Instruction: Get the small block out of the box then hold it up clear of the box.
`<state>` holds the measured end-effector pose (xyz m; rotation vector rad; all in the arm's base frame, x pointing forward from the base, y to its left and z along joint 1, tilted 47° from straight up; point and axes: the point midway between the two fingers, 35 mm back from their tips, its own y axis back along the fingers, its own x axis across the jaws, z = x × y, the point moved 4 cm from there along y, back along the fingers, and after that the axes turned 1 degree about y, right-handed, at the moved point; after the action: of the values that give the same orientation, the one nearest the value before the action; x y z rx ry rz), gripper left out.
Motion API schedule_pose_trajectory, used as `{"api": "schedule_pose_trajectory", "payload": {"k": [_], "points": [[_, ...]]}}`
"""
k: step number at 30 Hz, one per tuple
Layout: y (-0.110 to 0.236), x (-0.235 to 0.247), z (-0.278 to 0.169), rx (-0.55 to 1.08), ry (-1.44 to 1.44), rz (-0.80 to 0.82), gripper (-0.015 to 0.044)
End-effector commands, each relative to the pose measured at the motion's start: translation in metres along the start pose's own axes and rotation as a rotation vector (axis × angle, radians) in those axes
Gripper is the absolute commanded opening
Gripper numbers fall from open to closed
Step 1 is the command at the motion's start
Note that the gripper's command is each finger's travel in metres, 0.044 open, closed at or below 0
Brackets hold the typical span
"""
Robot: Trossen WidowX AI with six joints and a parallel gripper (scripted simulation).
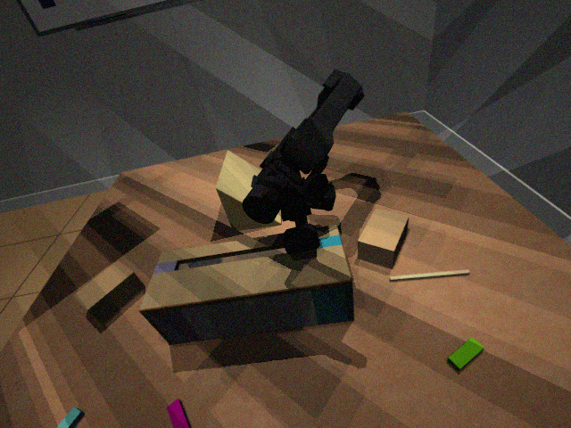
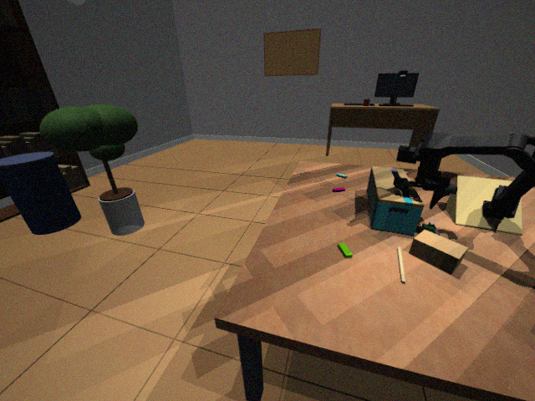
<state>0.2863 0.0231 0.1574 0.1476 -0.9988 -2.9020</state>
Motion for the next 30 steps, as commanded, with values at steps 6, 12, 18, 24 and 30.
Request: {"api": "schedule_pose_trajectory", "payload": {"k": [6,12,18,24,30], "points": [[0.046,-0.010,-0.079,0.021,-0.028,-0.026,0.0400],[0.083,0.009,-0.154,0.001,-0.036,-0.039,0.0400],[0.079,0.007,-0.141,0.006,-0.191,-0.057,0.0321],[0.082,0.006,-0.116,0.011,-0.715,-0.106,0.0285],[0.084,0.006,-0.091,-0.016,-1.237,-0.163,0.0285]]}}
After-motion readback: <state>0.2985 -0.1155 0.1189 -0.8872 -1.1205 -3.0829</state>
